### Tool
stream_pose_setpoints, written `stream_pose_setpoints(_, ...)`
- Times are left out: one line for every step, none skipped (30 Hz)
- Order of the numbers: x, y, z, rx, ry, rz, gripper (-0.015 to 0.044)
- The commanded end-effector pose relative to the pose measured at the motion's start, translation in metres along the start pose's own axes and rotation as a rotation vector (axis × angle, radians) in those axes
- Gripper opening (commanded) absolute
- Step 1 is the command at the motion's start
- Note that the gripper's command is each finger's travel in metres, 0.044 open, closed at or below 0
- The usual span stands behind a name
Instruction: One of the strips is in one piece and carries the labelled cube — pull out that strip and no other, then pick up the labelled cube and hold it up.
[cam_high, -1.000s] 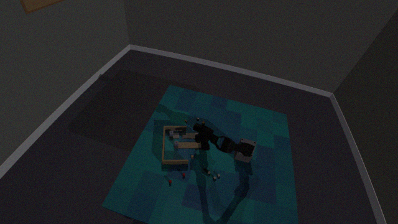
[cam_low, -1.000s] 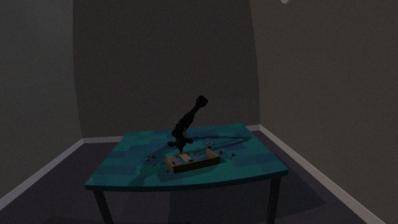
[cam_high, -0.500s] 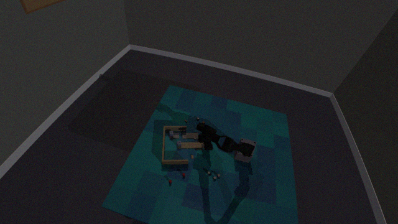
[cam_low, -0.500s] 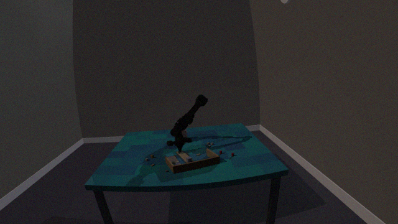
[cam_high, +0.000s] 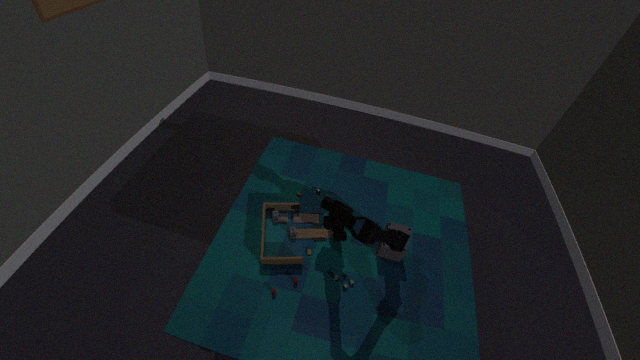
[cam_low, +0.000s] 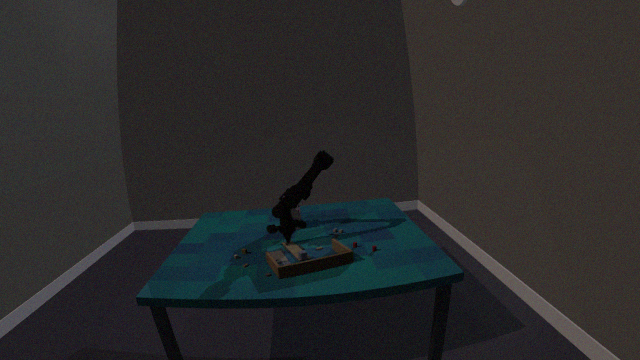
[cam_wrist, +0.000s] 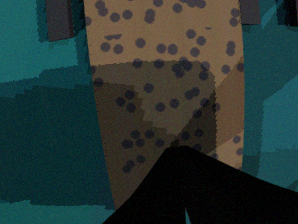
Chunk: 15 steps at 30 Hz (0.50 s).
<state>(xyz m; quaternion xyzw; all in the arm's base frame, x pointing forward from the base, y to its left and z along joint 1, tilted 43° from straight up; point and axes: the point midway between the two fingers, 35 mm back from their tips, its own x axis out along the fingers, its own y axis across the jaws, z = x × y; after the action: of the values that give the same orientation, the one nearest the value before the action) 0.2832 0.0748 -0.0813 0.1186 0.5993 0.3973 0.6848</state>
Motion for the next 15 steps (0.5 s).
stream_pose_setpoints(0.003, 0.001, -0.012, 0.001, 0.02, 0.0, 0.0)
stream_pose_setpoints(0.003, 0.001, -0.013, 0.001, 0.02, 0.0, 0.0)
stream_pose_setpoints(0.003, 0.001, -0.015, 0.001, 0.02, 0.0, 0.0)
stream_pose_setpoints(0.003, 0.001, -0.016, 0.001, 0.02, 0.0, 0.0)
stream_pose_setpoints(0.003, 0.001, -0.018, 0.001, 0.02, 0.0, 0.0)
stream_pose_setpoints(0.003, 0.001, -0.019, 0.001, 0.02, 0.0, 0.0)
stream_pose_setpoints(0.003, 0.001, -0.021, 0.001, 0.02, 0.0, 0.0)
stream_pose_setpoints(0.003, 0.001, -0.022, 0.001, 0.02, 0.0, 0.0)
stream_pose_setpoints(0.003, 0.001, -0.024, 0.001, 0.021, 0.0, 0.0)
stream_pose_setpoints(0.003, 0.001, -0.025, 0.001, 0.021, 0.0, 0.0)
stream_pose_setpoints(0.003, 0.001, -0.027, 0.001, 0.021, 0.0, 0.0)
stream_pose_setpoints(0.003, 0.001, -0.028, 0.002, 0.021, 0.0, 0.0)
stream_pose_setpoints(0.003, 0.001, -0.03, 0.002, 0.021, 0.0, 0.0)
stream_pose_setpoints(0.003, 0.001, -0.031, 0.002, 0.021, 0.0, 0.0)
stream_pose_setpoints(0.003, 0.001, -0.033, 0.002, 0.021, 0.0, 0.0)
